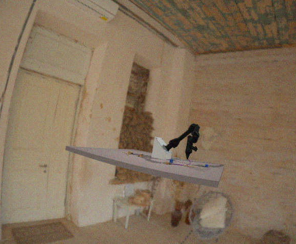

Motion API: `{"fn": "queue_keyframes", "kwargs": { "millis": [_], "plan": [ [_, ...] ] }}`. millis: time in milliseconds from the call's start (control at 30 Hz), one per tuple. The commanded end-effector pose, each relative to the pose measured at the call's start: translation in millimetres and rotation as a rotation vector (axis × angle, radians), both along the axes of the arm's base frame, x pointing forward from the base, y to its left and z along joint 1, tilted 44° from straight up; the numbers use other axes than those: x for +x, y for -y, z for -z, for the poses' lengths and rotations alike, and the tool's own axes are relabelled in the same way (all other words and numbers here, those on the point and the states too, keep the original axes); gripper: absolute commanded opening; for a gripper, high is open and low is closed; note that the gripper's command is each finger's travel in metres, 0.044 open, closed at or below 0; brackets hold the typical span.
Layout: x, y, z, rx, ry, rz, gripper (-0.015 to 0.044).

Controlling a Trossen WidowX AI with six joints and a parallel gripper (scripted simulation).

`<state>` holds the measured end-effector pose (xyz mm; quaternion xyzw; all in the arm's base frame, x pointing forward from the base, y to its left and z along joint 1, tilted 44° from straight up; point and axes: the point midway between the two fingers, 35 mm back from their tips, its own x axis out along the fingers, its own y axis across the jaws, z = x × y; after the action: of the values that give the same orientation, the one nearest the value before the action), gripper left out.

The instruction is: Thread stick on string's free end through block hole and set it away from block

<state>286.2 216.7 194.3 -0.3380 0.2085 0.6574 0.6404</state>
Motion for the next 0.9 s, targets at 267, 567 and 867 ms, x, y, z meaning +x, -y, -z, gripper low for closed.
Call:
{"fn": "queue_keyframes", "kwargs": {
  "millis": [267, 567, 867],
  "plan": [
    [-1, -10, -11, -0.003, 0.001, 0.005, 0.0000],
    [-4, -18, -19, -0.001, 0.001, 0.005, 0.0000],
    [-7, -26, -28, 0.002, 0.001, 0.005, 0.0000]
  ]
}}
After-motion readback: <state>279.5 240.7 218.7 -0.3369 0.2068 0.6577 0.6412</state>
